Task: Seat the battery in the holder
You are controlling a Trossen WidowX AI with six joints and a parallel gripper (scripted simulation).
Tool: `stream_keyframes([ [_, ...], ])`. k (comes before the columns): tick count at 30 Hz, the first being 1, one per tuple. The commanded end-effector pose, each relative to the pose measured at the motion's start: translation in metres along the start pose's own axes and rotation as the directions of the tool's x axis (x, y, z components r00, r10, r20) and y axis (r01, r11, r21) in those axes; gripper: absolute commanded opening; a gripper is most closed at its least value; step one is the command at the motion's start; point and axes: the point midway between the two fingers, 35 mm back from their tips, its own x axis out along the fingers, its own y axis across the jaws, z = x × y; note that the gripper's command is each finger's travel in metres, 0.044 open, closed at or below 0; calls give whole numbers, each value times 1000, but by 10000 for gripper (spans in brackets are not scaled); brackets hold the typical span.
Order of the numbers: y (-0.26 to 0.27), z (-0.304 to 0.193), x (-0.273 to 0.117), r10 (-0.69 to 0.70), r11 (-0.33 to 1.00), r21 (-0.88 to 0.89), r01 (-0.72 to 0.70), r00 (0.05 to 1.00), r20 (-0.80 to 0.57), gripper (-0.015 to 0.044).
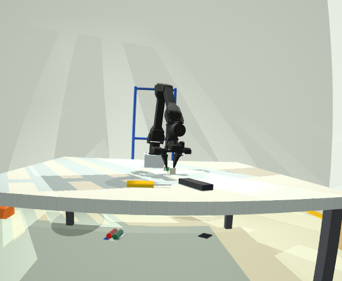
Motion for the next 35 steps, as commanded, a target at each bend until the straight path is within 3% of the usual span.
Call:
stream_keyframes([
  [1, 0, 0, -3, 1, 1000, -1, -1, 1000, 4, 161],
  [3, 0, 1, -7, 0, 1000, 0, 0, 1000, 1, 213],
  [9, 0, -1, -66, 1, 1000, -1, -1, 1000, 4, 371],
  [12, 0, -2, -72, 1, 1000, -1, -1, 1000, 4, 440],
  [35, 0, -1, -72, 1, 1000, -1, -1, 1000, 4, 440],
])
